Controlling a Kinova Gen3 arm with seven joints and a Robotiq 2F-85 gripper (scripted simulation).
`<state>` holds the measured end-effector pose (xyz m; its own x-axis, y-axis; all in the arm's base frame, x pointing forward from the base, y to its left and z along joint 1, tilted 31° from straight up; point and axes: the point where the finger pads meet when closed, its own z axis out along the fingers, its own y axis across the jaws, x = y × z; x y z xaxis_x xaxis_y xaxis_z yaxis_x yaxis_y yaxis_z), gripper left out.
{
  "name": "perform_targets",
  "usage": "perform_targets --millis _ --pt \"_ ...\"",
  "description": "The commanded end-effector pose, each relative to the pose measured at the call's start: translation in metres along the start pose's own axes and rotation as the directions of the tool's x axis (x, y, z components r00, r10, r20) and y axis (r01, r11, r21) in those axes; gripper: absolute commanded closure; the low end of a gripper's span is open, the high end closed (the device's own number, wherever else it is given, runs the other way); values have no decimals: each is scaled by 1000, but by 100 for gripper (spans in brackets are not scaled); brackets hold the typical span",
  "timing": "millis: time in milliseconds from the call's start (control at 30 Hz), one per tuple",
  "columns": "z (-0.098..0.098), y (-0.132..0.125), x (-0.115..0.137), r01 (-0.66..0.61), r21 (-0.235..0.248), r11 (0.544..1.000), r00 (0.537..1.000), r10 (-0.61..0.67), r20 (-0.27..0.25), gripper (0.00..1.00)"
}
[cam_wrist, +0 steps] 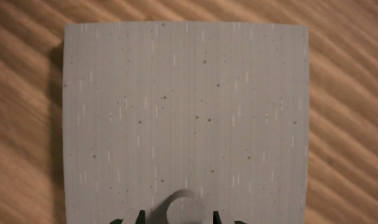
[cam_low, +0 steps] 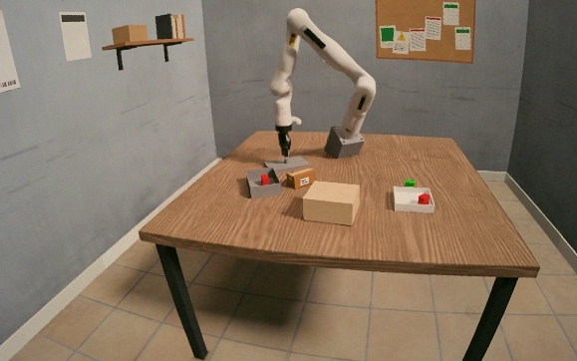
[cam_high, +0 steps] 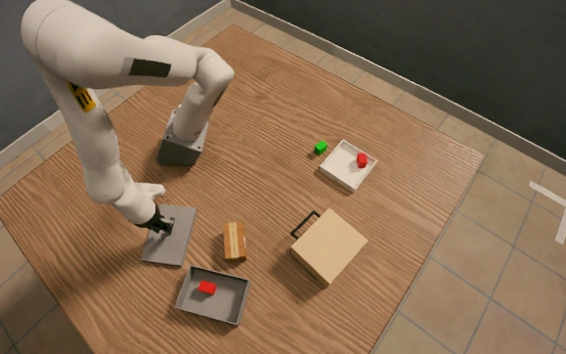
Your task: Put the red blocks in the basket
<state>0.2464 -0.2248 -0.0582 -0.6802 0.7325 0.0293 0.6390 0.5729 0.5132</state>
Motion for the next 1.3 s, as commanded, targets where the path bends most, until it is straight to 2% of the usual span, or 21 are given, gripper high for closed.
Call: perform_targets --millis 0,333,400,800,1267 --pt "-16 3 -1 4 -2 1000 1000 -4 -1 60" --pt "-60 3 -1 4 -2 1000 1000 -4 -2 60" --pt "-60 3 -1 4 -2 1000 1000 -4 -2 60" --pt "-105 0 -3 4 7 1000 1000 -4 4 60" --pt "-121 0 -2 2 5 1000 1000 -2 1 60"
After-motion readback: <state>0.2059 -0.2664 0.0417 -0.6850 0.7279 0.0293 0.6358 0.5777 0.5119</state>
